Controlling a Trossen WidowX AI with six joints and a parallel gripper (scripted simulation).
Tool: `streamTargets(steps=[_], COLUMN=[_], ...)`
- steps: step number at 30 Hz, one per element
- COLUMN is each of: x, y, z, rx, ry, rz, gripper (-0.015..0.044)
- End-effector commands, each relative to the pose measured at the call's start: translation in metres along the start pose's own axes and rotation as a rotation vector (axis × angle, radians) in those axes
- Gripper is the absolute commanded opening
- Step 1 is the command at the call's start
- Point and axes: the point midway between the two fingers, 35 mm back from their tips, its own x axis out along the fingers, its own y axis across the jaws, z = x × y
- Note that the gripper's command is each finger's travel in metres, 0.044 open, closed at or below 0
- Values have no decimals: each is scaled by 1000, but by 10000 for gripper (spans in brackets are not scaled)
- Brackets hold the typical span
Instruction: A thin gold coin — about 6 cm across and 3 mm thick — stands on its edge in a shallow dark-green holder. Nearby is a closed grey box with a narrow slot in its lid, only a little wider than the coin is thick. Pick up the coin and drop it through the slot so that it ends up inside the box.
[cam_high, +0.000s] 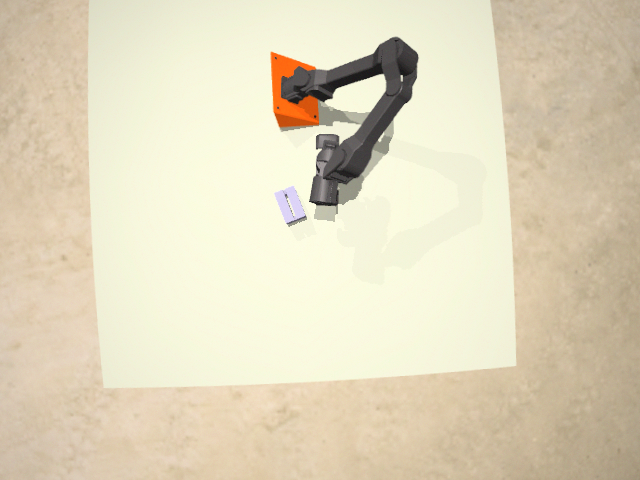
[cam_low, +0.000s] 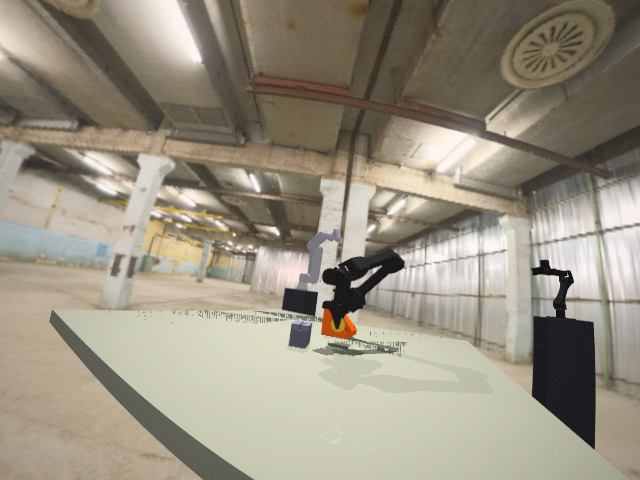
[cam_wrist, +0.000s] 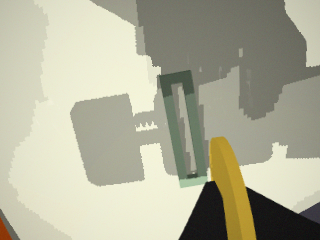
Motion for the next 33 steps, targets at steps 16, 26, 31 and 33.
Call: streamTargets(steps=[16, 26, 31, 33], x=[-40, -40, -40, -40], y=[7, 9, 10, 10], z=[5, 5, 5, 5], rx=[-25, 297, 470, 539], ry=[-4, -1, 1, 2], rz=[19, 20, 20, 20], gripper=[0, 0, 0, 0])
